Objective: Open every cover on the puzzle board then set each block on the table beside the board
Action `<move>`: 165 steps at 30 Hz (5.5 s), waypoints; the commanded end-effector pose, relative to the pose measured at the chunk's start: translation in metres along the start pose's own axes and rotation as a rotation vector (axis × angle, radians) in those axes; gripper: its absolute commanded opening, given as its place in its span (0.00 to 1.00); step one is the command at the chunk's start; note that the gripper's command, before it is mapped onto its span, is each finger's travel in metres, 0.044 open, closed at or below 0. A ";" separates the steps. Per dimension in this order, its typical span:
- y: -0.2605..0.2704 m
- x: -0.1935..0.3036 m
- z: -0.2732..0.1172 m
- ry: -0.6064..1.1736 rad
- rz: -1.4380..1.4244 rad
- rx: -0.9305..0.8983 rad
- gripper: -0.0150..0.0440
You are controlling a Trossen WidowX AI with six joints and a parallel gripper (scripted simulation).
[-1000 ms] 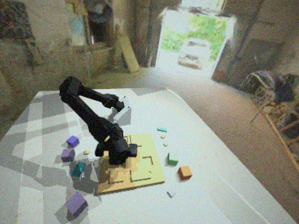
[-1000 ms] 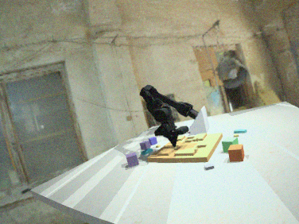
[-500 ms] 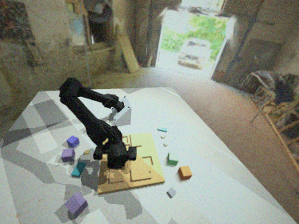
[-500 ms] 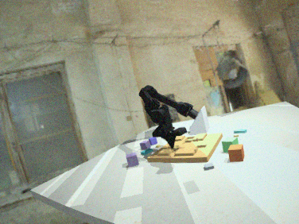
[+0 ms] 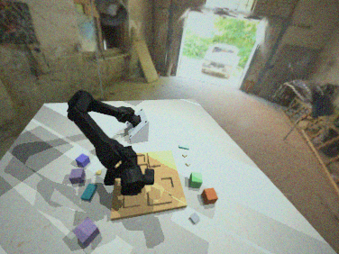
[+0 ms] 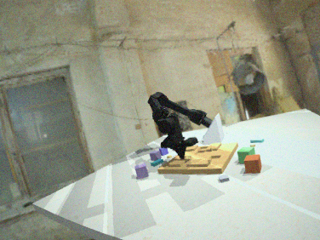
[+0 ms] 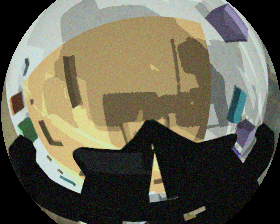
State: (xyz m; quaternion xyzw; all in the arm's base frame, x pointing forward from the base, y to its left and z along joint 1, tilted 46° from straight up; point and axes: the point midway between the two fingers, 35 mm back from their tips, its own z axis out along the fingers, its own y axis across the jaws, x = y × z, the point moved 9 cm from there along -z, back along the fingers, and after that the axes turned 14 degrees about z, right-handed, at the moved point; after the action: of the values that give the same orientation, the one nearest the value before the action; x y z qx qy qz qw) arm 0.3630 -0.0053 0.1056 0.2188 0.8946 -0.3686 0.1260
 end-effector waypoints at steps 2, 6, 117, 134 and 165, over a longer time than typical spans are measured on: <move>0.000 -0.009 0.003 -0.009 0.016 0.004 0.25; 0.001 -0.009 0.003 -0.009 0.016 0.004 0.25; -0.002 0.017 0.003 -0.008 0.015 0.004 0.25; 0.000 -0.007 0.003 -0.009 0.016 0.004 0.25; 0.001 0.004 -0.002 0.006 -0.009 0.005 0.25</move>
State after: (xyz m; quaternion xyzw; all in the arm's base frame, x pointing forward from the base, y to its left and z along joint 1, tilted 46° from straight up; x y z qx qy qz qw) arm 0.3637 -0.0046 0.1056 0.2147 0.8955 -0.3707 0.1203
